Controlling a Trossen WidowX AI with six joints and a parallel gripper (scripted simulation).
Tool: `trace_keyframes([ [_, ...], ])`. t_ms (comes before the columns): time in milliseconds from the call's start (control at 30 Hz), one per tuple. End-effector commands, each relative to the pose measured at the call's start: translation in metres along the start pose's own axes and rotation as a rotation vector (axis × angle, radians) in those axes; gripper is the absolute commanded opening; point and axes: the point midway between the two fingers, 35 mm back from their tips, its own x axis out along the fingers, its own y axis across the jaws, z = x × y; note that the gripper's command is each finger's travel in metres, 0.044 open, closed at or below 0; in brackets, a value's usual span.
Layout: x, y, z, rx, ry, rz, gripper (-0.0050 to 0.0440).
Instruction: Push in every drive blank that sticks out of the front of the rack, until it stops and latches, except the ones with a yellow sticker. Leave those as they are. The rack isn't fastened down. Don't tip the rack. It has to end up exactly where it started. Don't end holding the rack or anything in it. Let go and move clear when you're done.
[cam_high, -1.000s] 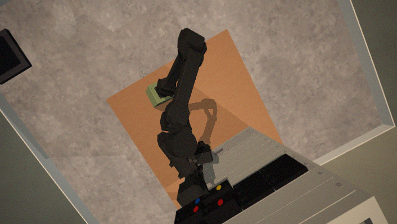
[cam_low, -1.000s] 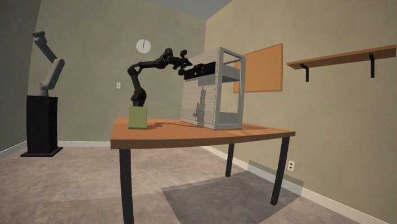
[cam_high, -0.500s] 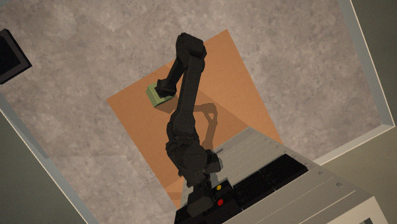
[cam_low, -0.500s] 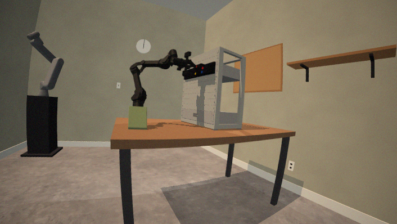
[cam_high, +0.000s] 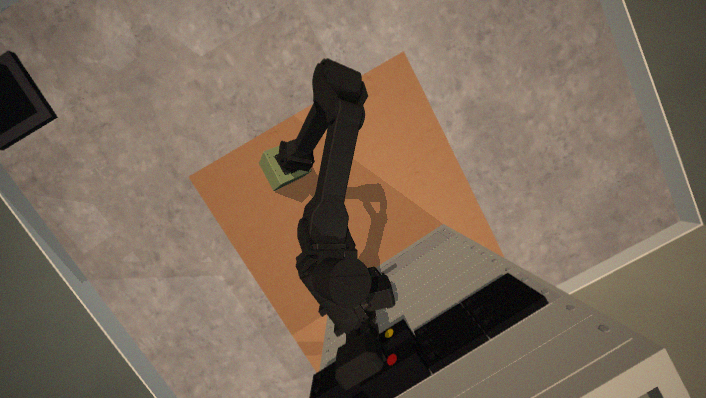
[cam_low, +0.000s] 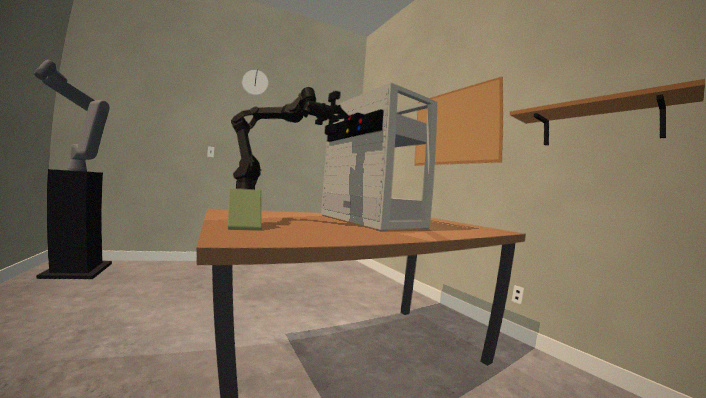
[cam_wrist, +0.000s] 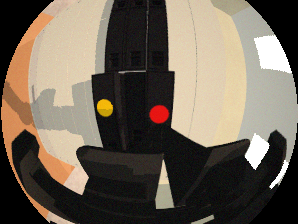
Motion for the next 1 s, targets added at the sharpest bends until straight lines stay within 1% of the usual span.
trace_keyframes([
  [0, -0.001, -0.007, 0.004, -0.014, -0.005, -0.013, 0.0000],
  [667, -0.001, -0.007, 0.005, -0.014, -0.005, -0.013, 0.0000],
  [867, 0.008, -0.006, 0.005, -0.014, -0.005, -0.013, 0.0000],
  [967, 0.009, -0.006, 0.005, -0.014, -0.005, -0.013, 0.0000],
])
